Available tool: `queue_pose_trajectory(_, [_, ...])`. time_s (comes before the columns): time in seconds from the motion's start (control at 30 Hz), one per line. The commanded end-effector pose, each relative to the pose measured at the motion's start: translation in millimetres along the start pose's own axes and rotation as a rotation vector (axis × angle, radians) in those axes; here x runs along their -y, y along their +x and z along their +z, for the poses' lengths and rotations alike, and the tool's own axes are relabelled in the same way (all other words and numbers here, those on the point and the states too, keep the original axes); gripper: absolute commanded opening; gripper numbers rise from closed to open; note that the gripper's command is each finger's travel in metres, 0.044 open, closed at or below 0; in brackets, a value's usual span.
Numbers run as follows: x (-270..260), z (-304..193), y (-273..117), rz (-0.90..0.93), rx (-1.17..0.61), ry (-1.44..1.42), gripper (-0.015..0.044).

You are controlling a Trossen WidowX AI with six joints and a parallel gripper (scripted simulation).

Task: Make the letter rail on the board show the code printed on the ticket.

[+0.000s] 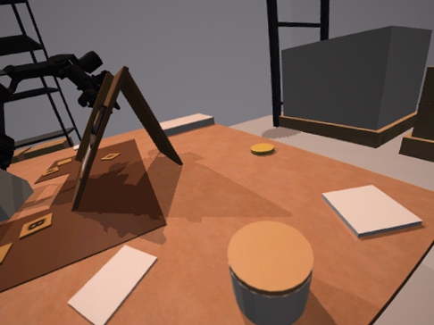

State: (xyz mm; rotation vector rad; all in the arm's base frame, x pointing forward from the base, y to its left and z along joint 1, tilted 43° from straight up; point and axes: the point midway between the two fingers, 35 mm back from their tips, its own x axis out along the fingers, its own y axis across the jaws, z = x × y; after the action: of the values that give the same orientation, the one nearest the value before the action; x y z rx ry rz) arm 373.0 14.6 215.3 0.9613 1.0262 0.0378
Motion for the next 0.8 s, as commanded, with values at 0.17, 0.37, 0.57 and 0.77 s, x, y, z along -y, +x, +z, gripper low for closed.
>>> queue_pose_trajectory(0.17, [18,-79,52,-0.097,-0.402,0.18,0.034])
queue_pose_trajectory(0.37, [25,-108,64,-0.145,-0.55,0.26,0.034])
queue_pose_trajectory(0.57, [27,-109,65,-0.145,-0.55,0.26,0.034])
queue_pose_trajectory(0.77, [29,-124,88,-0.144,-0.55,0.26,0.034])
